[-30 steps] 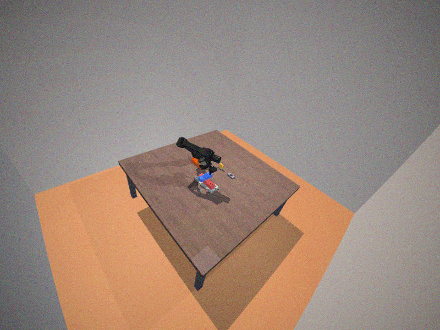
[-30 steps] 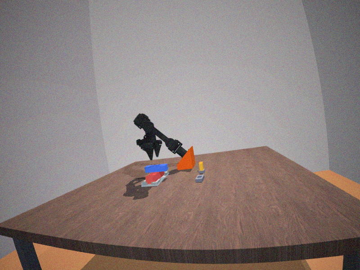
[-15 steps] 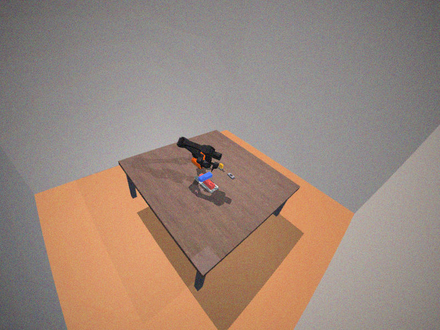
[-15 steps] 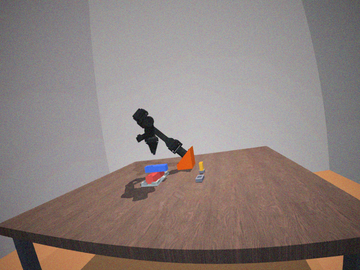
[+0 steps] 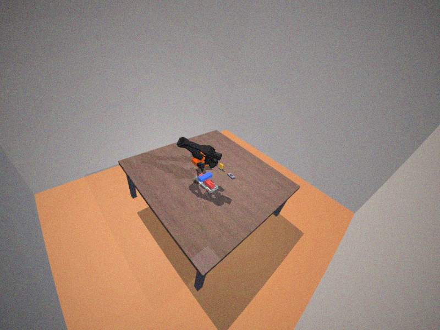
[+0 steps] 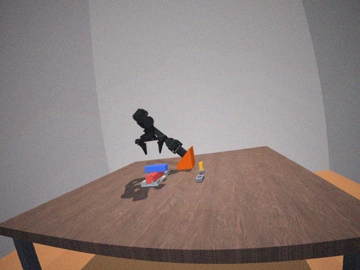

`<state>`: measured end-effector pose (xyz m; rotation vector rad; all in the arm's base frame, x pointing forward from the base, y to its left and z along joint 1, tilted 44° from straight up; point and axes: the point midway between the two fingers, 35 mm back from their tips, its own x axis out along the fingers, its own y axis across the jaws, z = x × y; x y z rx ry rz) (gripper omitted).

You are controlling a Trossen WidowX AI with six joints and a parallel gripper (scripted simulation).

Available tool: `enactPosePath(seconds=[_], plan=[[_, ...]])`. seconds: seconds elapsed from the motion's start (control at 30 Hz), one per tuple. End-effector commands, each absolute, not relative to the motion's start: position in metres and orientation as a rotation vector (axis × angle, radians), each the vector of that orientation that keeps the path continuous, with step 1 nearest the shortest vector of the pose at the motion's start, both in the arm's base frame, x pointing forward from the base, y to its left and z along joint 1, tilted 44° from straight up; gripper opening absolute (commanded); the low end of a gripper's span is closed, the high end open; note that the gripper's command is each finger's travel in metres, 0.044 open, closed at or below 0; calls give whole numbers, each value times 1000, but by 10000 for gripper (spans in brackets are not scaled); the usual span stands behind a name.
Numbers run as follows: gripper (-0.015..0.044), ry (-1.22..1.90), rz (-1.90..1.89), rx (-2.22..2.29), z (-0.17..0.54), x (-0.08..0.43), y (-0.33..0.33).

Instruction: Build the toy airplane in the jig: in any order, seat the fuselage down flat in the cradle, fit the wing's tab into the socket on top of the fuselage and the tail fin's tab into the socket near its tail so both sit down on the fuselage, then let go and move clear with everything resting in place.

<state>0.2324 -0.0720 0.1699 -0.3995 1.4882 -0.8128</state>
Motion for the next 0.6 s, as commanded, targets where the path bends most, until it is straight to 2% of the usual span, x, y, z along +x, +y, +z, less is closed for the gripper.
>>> enactPosePath(seconds=[0.0,0.17,0.37,0.57], plan=[[440,1532,-751,-458,169,232,-72],[440,1532,-741,-456,162,237,-63],[440,1538,-688,-439,95,258,15],[440,1542,-710,-437,18,237,95]])
